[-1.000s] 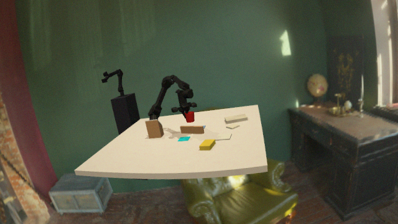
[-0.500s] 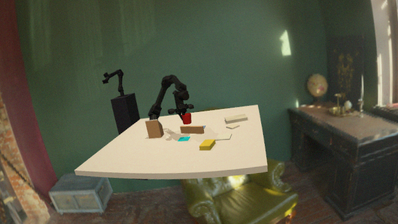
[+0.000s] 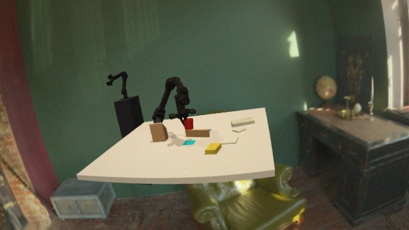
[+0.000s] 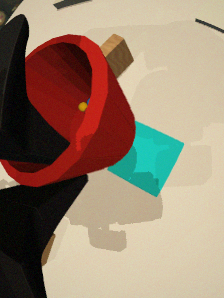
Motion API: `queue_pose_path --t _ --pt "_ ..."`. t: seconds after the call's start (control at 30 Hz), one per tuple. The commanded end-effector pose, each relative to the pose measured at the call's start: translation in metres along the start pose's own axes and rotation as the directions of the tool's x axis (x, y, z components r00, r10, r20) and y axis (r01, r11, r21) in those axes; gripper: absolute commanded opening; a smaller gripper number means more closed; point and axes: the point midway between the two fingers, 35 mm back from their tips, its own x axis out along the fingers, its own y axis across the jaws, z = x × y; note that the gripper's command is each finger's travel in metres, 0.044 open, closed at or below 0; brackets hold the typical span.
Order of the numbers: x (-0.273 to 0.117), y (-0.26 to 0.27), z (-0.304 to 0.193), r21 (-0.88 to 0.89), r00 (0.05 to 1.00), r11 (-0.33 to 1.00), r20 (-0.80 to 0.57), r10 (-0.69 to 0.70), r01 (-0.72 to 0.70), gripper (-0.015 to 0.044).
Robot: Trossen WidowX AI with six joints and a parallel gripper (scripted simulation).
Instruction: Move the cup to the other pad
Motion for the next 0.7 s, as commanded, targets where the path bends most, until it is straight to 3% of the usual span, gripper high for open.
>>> queue_pose_path --t 0.0,0.67 --pt "0.004 -0.012 0.008 -0.001 1.000 1.000 -0.005 -0.007 0.007 0.0000" --pt "0.022 -0.027 0.020 -0.002 1.000 1.000 -0.005 -0.007 0.007 0.0000"
